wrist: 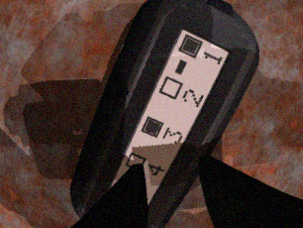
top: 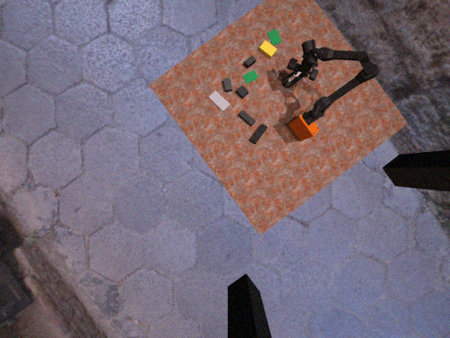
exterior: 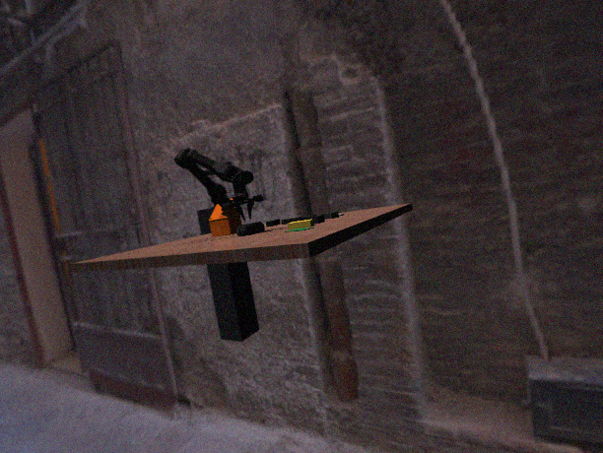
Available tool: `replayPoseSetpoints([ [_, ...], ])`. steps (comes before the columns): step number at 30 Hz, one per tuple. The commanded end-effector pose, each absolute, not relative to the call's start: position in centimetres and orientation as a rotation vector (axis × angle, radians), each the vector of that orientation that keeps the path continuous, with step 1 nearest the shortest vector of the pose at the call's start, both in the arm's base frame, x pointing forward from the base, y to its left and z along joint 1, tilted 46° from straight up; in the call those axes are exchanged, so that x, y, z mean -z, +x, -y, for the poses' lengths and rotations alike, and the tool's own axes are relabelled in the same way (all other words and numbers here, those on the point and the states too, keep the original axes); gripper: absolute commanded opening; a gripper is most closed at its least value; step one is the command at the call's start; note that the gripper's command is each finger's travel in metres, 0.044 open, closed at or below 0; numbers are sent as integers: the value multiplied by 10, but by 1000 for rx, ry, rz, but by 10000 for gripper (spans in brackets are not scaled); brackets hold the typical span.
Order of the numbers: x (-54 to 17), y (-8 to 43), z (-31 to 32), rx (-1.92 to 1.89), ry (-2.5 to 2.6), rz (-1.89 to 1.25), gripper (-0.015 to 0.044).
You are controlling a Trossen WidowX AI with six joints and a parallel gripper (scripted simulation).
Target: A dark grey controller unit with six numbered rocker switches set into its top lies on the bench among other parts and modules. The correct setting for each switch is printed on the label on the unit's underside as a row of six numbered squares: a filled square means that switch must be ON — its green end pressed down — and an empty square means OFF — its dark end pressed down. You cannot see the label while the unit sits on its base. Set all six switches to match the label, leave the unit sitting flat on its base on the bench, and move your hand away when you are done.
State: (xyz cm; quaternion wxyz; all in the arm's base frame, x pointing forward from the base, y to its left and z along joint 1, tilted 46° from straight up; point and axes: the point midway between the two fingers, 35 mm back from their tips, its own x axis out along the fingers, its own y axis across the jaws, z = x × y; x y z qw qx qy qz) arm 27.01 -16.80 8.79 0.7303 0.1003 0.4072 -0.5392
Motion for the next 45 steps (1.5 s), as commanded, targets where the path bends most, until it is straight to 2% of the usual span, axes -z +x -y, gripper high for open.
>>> replayPoseSetpoints([
  [1,-97,261,161,825,-200,-1099,0],
  [11,-108,251,155,418,-742,-1204,0],
  [45,-108,251,155,411,-753,-1205,0],
])
